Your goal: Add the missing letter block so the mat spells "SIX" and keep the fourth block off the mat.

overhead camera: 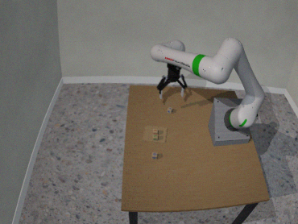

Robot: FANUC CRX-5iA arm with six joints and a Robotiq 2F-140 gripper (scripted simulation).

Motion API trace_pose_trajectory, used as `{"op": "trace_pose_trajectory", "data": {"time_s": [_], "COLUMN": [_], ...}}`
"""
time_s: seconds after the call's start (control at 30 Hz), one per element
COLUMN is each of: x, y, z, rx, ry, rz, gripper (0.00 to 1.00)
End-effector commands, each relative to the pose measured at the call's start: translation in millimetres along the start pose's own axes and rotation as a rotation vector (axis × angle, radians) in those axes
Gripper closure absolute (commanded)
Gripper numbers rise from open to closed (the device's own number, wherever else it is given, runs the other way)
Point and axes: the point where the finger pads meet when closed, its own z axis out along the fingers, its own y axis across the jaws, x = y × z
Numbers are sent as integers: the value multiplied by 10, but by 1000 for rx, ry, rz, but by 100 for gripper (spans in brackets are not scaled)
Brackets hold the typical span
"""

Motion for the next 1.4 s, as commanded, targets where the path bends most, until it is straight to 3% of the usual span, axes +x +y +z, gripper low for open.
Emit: {"op": "trace_pose_trajectory", "data": {"time_s": [0.0, 1.37], "x": [2, 2], "y": [0, 3], "z": [7, 87], "rx": [-4, -3], "ry": [2, 4], "rz": [140, 1300], "gripper": [0, 0]}}
